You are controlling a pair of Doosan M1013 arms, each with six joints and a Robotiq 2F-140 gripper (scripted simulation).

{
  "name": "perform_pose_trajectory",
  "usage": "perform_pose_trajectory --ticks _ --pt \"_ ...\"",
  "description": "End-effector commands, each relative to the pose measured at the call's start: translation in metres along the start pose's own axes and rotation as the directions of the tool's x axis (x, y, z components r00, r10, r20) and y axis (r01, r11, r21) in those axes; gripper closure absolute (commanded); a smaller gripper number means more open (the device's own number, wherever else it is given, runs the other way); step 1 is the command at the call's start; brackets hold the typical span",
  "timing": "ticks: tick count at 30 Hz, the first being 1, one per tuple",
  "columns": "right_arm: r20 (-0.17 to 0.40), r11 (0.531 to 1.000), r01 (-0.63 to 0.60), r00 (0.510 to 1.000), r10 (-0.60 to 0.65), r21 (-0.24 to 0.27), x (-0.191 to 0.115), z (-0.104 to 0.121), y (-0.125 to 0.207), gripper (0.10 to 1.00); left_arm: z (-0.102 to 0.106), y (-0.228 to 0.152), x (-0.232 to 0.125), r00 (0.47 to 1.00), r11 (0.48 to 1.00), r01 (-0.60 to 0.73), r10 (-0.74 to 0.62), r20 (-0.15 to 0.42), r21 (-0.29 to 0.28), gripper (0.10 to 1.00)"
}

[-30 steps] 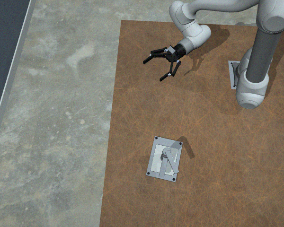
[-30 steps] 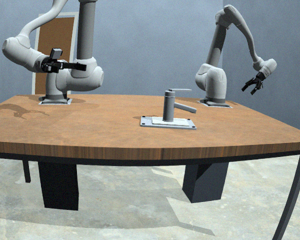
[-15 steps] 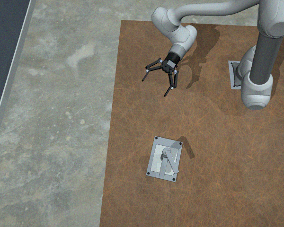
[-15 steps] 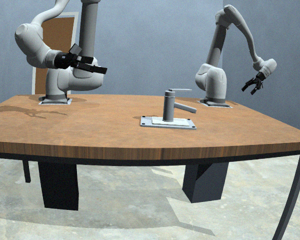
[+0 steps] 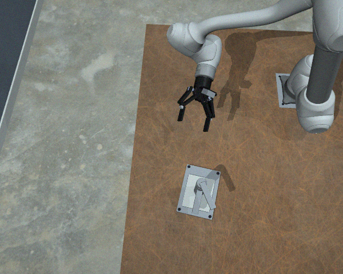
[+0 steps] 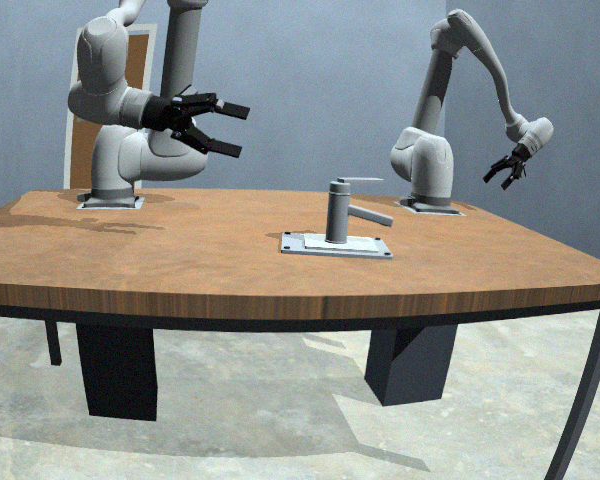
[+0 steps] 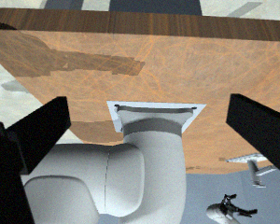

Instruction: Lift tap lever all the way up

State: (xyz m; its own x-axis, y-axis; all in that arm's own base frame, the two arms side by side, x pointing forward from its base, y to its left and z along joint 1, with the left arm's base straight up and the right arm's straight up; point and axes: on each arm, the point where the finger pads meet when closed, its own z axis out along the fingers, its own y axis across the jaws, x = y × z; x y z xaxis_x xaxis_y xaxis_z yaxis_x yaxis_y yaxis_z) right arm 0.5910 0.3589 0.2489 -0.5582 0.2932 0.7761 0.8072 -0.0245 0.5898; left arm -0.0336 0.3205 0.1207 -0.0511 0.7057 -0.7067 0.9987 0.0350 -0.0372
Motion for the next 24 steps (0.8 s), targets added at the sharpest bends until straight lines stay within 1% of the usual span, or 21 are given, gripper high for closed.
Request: perform_pose_trajectory --ticks 1,6,11,13,14,17,24 --pt "-0.036 0.986 0.130 0.991 -0.127 0.102 0.013 0.025 -0.011 0.098 0.000 0.000 0.000 1.000 1.000 0.000 0.000 -0.001 0.000 0.098" --pt "-0.091 0.944 0.266 0.963 -0.252 0.194 0.026 0.047 -0.025 0.098 0.000 0.000 0.000 1.000 1.000 0.000 0.000 -0.001 0.000 0.098" --pt "-0.161 0.876 0.398 0.916 -0.367 0.271 0.036 0.067 -0.040 0.098 0.000 0.000 0.000 1.000 1.000 0.000 0.000 -0.001 0.000 0.098" --pt "-0.161 0.876 0.398 0.916 -0.367 0.271 0.036 0.067 -0.040 0.098 0.000 0.000 0.000 1.000 1.000 0.000 0.000 -0.001 0.000 0.098" --pt "-0.208 0.825 0.473 0.880 -0.427 0.308 0.042 0.078 -0.048 0.098 0.000 0.000 0.000 1.000 1.000 0.000 0.000 -0.001 0.000 0.098" --pt "-0.250 0.776 0.534 0.845 -0.473 0.335 0.046 0.086 -0.055 0.098 0.000 0.000 0.000 1.000 1.000 0.000 0.000 -0.001 0.000 0.098" --pt "-0.379 0.611 0.692 0.722 -0.579 0.384 0.057 0.108 -0.074 0.098 0.000 0.000 0.000 1.000 1.000 0.000 0.000 -0.001 0.000 0.098"
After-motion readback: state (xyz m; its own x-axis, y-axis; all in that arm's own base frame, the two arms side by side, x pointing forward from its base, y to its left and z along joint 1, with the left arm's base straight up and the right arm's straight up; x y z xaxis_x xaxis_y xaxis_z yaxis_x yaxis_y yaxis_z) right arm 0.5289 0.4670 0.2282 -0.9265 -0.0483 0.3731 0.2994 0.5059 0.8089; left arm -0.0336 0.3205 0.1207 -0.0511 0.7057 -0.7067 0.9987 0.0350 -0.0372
